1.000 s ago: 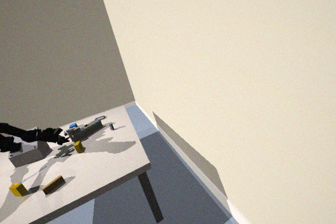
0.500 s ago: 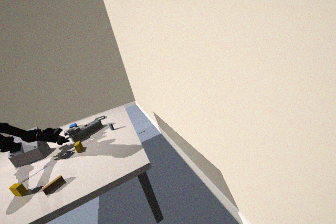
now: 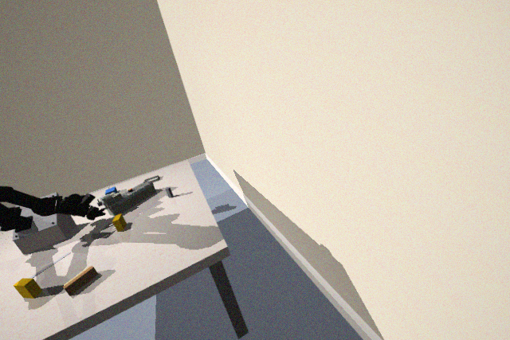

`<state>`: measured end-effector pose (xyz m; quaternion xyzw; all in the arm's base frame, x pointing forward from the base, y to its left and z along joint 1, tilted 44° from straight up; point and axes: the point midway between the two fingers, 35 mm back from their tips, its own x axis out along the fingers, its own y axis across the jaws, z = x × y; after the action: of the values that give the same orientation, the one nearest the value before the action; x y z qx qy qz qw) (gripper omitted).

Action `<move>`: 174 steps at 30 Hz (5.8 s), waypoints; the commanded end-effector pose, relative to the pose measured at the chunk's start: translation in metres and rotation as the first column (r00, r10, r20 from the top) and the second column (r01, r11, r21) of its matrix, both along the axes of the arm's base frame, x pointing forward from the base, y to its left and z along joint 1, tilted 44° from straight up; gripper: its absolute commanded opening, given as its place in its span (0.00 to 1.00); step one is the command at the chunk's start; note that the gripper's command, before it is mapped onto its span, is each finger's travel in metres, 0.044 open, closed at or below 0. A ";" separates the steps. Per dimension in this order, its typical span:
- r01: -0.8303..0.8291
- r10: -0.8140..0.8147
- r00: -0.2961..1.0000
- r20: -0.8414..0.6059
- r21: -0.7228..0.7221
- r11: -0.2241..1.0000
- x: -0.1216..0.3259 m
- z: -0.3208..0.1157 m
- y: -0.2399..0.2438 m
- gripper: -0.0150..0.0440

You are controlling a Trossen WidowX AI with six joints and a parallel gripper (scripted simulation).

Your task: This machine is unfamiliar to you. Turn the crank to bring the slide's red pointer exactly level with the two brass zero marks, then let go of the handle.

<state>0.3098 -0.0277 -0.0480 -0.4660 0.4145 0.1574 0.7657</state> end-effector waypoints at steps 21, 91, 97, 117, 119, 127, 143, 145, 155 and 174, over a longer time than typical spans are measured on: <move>-0.015 0.015 1.000 -0.019 0.010 1.000 -0.007 -0.004 0.007 0.25; -0.015 0.015 1.000 -0.019 0.013 1.000 -0.016 0.027 0.045 0.25; -0.015 0.015 1.000 -0.018 0.013 1.000 -0.013 0.034 0.046 0.25; -0.015 0.015 1.000 -0.018 0.012 1.000 -0.006 0.044 0.044 0.25; -0.015 0.015 1.000 -0.018 0.012 1.000 -0.006 0.044 0.043 0.25; -0.015 0.015 1.000 -0.018 0.012 1.000 -0.005 0.046 0.043 0.25; -0.015 0.015 1.000 -0.018 0.012 1.000 -0.004 0.047 0.042 0.25; -0.015 0.015 1.000 -0.018 0.012 1.000 -0.003 0.047 0.042 0.25; -0.015 0.015 1.000 -0.018 0.012 1.000 -0.003 0.048 0.041 0.25; -0.015 0.015 1.000 -0.018 0.012 1.000 -0.002 0.049 0.041 0.25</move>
<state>0.3026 0.0151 -0.0067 -0.4602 0.4248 0.1796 0.7586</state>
